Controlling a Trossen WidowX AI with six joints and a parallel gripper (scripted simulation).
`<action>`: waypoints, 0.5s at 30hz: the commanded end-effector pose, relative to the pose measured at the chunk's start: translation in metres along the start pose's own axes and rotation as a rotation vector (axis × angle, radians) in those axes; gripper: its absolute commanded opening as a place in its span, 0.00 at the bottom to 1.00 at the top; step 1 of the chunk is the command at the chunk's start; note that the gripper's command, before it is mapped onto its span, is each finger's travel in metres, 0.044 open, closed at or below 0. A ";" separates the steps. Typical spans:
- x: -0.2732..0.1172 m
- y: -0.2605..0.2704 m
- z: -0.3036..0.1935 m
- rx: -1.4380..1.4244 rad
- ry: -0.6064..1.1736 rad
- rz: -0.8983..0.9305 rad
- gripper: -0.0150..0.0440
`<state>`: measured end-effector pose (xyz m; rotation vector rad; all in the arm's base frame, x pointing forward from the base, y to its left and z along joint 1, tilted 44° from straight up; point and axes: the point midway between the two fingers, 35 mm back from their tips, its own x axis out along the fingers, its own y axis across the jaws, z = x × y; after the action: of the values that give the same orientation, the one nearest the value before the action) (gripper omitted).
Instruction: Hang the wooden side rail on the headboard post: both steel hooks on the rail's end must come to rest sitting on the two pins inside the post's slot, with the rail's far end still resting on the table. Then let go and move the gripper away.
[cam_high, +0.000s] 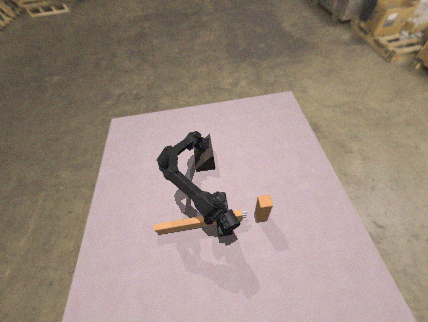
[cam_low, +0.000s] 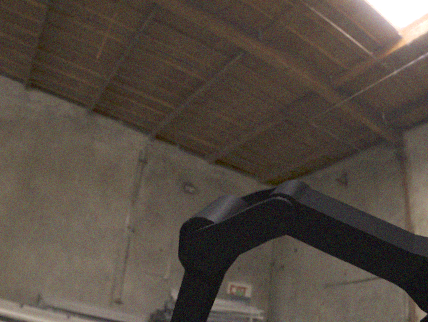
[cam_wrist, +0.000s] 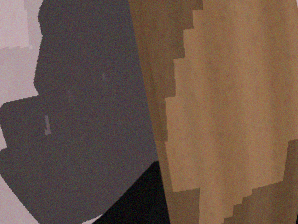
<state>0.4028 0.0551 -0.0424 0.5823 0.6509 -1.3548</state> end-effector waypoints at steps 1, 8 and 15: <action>-0.007 0.002 -0.001 0.003 -0.001 0.014 0.25; -0.008 0.002 -0.001 0.003 -0.001 0.014 0.25; -0.009 0.002 -0.001 0.003 -0.001 0.014 0.25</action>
<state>0.4026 0.0568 -0.0406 0.5825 0.6507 -1.3550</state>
